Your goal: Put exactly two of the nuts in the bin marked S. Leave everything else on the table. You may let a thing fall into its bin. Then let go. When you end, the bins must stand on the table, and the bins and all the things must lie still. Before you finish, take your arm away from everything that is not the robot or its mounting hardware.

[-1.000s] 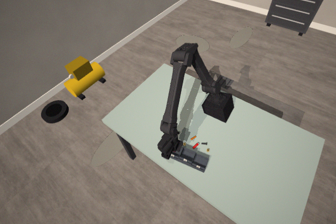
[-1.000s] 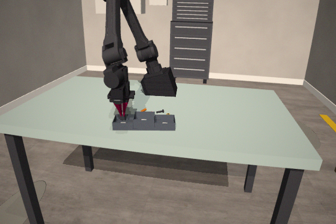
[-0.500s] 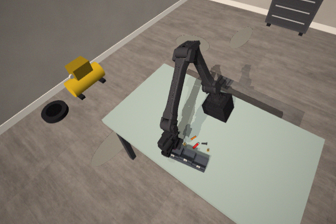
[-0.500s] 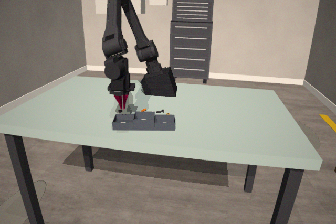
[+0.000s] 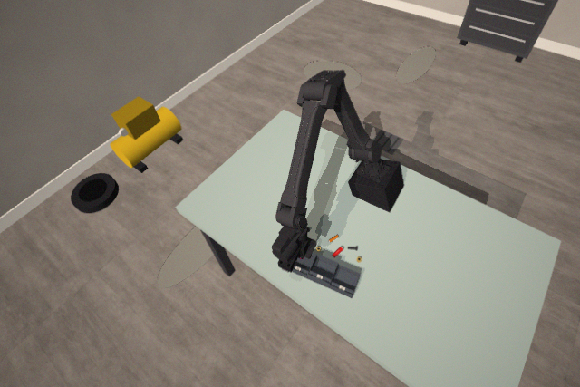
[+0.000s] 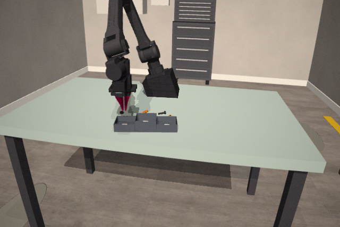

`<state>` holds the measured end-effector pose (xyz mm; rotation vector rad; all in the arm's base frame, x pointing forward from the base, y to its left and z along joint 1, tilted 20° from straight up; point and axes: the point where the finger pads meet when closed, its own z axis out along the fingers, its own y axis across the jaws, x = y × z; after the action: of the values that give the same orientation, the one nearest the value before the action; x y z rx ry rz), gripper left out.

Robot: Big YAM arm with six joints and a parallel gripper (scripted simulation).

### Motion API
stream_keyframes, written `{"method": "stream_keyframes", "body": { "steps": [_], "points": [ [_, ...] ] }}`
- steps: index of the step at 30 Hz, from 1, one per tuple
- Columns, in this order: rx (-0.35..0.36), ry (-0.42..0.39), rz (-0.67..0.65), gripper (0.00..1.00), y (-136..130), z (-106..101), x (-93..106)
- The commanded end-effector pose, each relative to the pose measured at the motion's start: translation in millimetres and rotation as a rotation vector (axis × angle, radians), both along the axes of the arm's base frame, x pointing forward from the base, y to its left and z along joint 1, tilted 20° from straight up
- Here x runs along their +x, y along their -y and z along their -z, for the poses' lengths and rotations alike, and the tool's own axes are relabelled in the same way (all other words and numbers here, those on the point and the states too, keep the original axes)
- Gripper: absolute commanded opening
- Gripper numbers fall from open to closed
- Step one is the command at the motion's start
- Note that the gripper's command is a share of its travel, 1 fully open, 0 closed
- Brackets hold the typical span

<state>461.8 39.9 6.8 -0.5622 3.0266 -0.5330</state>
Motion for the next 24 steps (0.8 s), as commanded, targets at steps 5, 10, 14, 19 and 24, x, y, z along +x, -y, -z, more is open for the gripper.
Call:
{"method": "stream_keyframes", "body": {
  "steps": [5, 10, 14, 19, 24],
  "points": [
    [0.014, 0.049, -0.011, 0.08, -17, -12, 14.9],
    [0.013, 0.046, -0.011, 0.08, -17, -10, 14.5],
    [0.012, 0.044, -0.011, 0.08, -18, -8, 14.2],
    [0.012, 0.042, -0.011, 0.08, -18, -6, 14.0],
    [0.005, 0.012, -0.011, 0.08, -32, 10, -7.2]
  ]
}}
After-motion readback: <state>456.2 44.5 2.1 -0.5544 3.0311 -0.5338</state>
